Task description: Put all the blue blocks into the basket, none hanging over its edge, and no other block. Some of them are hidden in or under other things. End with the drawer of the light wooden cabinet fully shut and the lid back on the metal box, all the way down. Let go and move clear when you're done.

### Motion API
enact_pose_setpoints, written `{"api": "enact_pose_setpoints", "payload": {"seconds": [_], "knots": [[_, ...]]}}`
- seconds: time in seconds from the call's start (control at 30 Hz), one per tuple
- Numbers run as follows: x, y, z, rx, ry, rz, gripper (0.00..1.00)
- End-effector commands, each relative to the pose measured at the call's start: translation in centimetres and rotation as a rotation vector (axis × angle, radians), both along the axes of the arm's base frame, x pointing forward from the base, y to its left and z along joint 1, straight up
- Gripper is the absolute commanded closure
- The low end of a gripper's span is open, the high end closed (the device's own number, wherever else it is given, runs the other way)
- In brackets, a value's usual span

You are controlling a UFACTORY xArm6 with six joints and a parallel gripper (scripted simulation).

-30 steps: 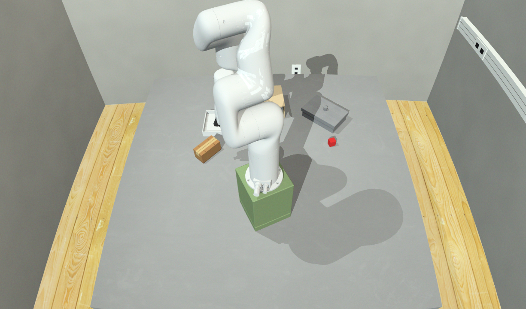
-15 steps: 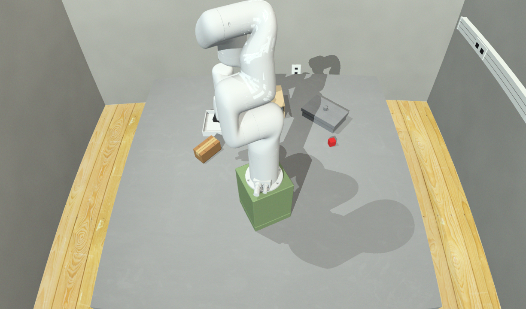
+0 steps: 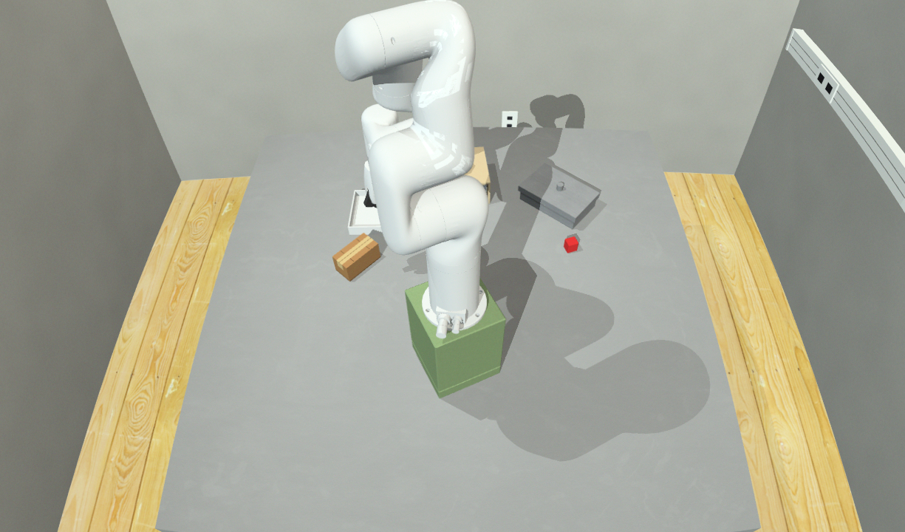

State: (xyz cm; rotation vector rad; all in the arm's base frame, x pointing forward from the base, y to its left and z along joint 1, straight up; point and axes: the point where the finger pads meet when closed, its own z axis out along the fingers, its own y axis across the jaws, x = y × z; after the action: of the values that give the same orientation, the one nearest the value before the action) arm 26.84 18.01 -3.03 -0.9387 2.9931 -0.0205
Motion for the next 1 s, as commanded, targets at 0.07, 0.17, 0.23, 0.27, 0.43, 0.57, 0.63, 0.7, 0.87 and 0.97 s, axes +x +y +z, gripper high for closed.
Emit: {"api": "enact_pose_setpoints", "payload": {"seconds": [0.07, 0.17, 0.23, 0.27, 0.43, 0.57, 0.63, 0.7, 0.87, 0.97], "knots": [[2.7, 1.8, 0.1, 0.002, 0.006, 0.241, 1.0], [4.9, 3.3, 0.2, 0.0, 0.006, 0.42, 1.0], [6.5, 4.4, 0.2, -0.003, 0.002, 0.512, 1.0], [7.3, 4.9, 0.2, -0.005, -0.001, 0.56, 1.0], [11.3, 7.8, 0.2, -0.018, -0.022, 0.798, 1.0], [12.8, 8.8, 0.2, -0.025, -0.033, 0.969, 1.0], [14.1, 9.7, 0.1, -0.032, -0.041, 1.043, 1.0], [15.3, 10.6, 0.1, -0.04, -0.047, 1.134, 1.0], [17.3, 12.0, 0.0, -0.057, -0.059, 1.36, 1.0], [17.9, 12.5, 0.0, -0.064, -0.057, 1.493, 1.0]]}}
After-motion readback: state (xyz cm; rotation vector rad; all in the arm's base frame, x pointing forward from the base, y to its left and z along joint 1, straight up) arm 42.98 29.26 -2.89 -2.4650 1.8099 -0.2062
